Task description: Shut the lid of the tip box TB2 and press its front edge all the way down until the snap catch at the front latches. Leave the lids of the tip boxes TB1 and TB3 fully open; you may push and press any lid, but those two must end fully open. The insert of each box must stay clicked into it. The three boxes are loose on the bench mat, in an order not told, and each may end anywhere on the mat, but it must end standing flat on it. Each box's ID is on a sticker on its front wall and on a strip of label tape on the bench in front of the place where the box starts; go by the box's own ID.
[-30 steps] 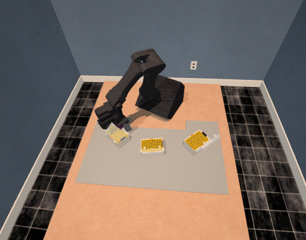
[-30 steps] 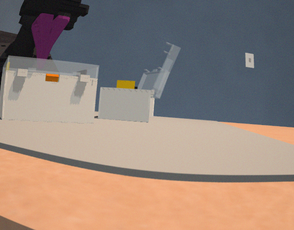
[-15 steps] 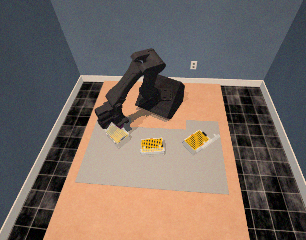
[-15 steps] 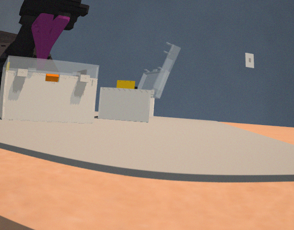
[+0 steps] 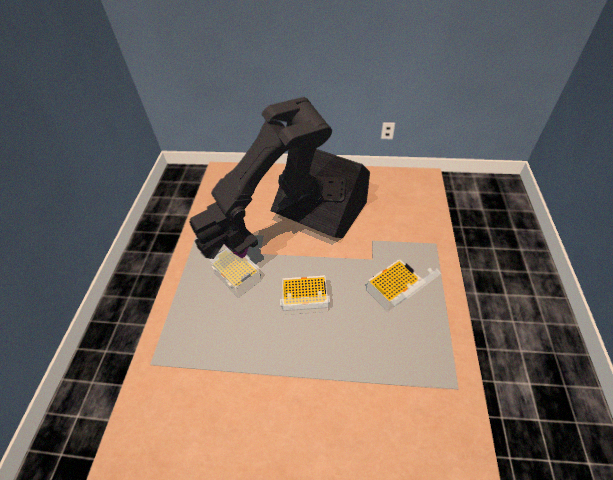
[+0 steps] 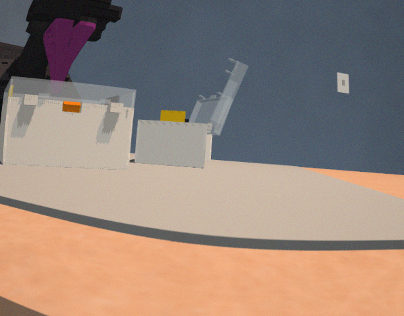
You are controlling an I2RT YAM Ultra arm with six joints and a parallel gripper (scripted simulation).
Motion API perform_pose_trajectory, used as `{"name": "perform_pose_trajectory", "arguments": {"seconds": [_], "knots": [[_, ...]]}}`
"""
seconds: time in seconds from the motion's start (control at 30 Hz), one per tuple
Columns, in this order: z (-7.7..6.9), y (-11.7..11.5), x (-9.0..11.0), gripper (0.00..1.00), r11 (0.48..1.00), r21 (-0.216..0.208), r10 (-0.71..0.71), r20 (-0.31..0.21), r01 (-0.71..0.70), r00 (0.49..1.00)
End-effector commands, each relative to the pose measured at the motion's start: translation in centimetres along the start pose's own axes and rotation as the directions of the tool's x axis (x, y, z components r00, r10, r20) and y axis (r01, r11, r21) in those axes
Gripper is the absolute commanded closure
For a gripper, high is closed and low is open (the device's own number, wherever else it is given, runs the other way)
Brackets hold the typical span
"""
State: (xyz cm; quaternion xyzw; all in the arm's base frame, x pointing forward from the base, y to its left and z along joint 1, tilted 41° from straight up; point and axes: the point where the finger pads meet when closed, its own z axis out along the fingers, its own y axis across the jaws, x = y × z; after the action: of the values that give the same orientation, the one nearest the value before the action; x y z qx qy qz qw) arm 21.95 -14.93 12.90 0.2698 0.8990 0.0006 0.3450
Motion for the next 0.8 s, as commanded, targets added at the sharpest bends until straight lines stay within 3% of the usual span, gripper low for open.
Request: {"name": "perform_pose_trajectory", "arguments": {"seconds": [0.0, 0.77], "knots": [[0.2, -0.1, -0.4, 1.00, 1.000, -0.005, -0.009, 0.016, 0.009, 1.000], [-3.3, -0.1, -0.4, 1.00, 1.000, -0.005, -0.009, 0.015, 0.009, 1.000]]}}
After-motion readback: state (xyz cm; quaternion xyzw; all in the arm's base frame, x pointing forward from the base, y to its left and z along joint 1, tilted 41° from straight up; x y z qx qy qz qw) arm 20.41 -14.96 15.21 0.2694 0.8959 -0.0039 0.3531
